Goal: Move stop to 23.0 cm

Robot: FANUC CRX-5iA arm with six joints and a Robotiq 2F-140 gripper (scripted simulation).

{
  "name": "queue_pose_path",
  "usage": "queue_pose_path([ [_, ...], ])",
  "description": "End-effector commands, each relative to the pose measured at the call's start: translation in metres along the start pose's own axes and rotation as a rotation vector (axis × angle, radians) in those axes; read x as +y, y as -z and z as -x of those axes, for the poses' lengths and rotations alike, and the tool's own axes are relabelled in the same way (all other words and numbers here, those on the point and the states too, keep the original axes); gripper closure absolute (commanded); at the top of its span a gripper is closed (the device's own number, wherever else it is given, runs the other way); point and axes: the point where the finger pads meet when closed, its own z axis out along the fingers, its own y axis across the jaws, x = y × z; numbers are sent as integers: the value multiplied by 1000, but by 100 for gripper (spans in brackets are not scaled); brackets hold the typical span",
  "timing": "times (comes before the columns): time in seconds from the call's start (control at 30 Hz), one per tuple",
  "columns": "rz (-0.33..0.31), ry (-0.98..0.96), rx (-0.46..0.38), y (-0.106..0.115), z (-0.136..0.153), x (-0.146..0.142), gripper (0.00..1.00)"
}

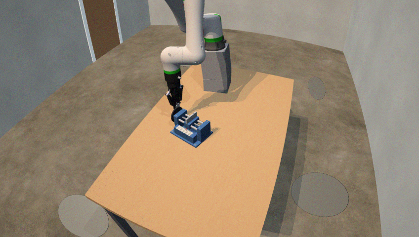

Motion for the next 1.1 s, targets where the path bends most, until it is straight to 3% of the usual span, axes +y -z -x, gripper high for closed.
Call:
queue_pose_path([
  [0.0, 0, 0, 0, -3, 0, -1, 96],
  [0.47, 0, 0, 0, -26, 0, -21, 96],
  [1.07, 0, 0, 0, -21, 0, -56, 96],
])
